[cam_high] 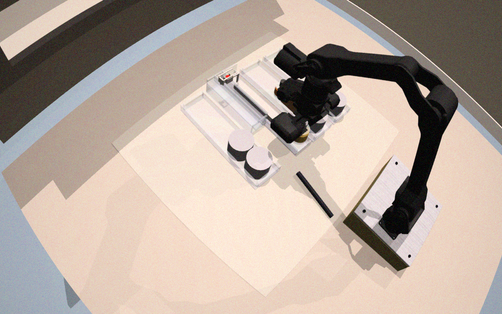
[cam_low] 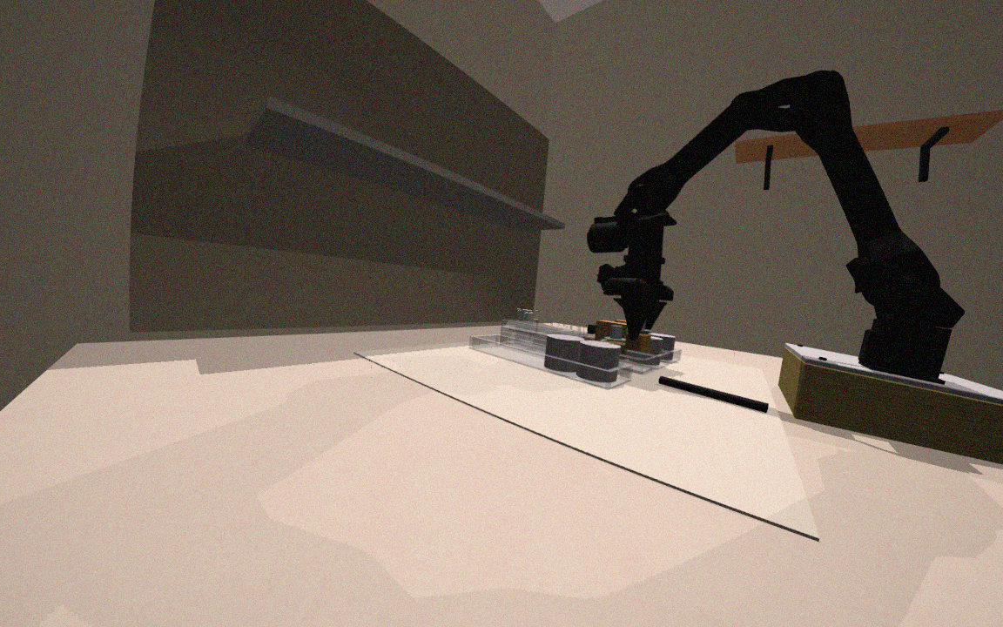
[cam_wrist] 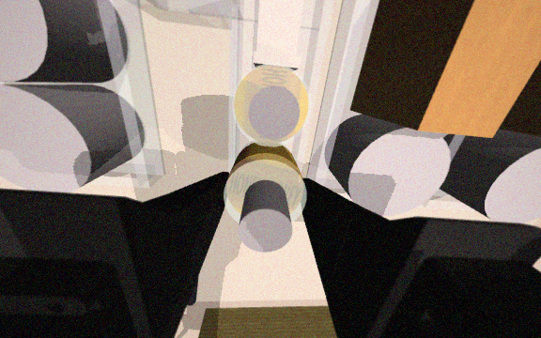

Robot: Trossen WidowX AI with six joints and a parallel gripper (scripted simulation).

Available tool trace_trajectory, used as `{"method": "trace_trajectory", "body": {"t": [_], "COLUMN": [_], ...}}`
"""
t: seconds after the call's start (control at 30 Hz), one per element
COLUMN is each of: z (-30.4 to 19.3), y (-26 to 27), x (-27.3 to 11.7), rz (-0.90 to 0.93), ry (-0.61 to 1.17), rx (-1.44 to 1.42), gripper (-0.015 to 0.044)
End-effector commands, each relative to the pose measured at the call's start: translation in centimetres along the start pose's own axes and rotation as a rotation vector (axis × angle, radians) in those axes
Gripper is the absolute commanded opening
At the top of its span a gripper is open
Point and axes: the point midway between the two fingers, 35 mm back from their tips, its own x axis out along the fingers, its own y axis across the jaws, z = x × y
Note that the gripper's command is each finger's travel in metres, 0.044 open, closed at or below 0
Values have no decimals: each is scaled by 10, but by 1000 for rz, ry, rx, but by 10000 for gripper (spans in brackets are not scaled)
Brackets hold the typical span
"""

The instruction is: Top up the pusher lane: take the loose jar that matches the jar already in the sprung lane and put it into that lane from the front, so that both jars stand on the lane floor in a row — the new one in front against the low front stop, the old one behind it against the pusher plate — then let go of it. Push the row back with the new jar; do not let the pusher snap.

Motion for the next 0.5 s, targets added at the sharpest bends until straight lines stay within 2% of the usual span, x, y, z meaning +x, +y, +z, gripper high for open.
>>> {"method": "trace_trajectory", "body": {"t": [0.0, 0.47], "z": [8, 9], "y": [1, 1], "x": [-3, -3], "rz": [5, 5], "ry": [-27, -27], "rx": [3, 3], "gripper": [0, 0]}}
